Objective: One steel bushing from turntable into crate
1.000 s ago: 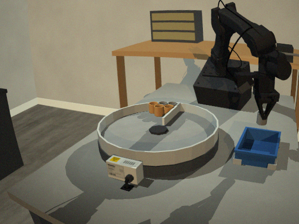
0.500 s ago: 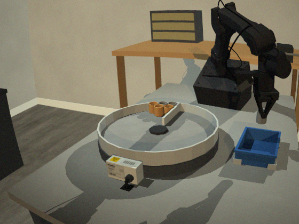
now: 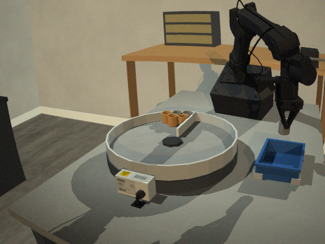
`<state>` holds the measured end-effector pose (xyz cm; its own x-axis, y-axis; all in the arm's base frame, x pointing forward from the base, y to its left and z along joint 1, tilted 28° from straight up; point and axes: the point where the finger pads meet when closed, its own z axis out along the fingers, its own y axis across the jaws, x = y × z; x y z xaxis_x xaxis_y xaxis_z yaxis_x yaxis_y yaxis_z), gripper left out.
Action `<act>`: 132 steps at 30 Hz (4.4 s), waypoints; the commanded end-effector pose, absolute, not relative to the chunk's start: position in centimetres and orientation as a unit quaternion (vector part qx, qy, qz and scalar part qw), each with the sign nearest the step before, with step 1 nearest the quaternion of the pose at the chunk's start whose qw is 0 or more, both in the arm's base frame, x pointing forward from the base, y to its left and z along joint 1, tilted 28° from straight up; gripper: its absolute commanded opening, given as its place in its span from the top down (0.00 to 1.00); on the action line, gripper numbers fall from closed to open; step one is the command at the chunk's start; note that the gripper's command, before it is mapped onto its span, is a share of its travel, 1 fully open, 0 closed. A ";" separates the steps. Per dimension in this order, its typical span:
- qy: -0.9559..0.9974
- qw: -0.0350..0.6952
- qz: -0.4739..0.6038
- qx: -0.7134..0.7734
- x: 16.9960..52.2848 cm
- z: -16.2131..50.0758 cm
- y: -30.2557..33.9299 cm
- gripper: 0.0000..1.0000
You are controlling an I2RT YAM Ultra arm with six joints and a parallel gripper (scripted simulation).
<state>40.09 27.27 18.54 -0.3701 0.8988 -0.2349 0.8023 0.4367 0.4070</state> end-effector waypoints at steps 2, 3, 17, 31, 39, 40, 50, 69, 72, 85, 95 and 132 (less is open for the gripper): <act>0.820 0.222 0.123 0.513 39.6 20.1 28.0 1.00; 0.820 0.222 0.123 0.513 39.6 20.1 28.0 1.00; 0.821 0.220 0.116 0.514 39.6 19.3 28.2 1.00; 0.818 0.224 0.130 0.514 39.3 20.6 28.3 1.00; 0.818 0.224 0.130 0.514 39.3 20.6 28.3 1.00; 0.818 0.224 0.130 0.514 39.3 20.6 28.3 1.00; 0.818 0.224 0.130 0.514 39.3 20.6 28.3 1.00; 0.821 0.223 0.125 0.510 39.5 20.3 28.3 1.00; 0.821 0.223 0.125 0.510 39.5 20.3 28.3 1.00; 0.821 0.223 0.125 0.510 39.5 20.3 28.3 1.00; 0.821 0.223 0.125 0.510 39.5 20.3 28.3 1.00; 0.821 0.222 0.117 0.513 39.9 19.7 27.9 1.00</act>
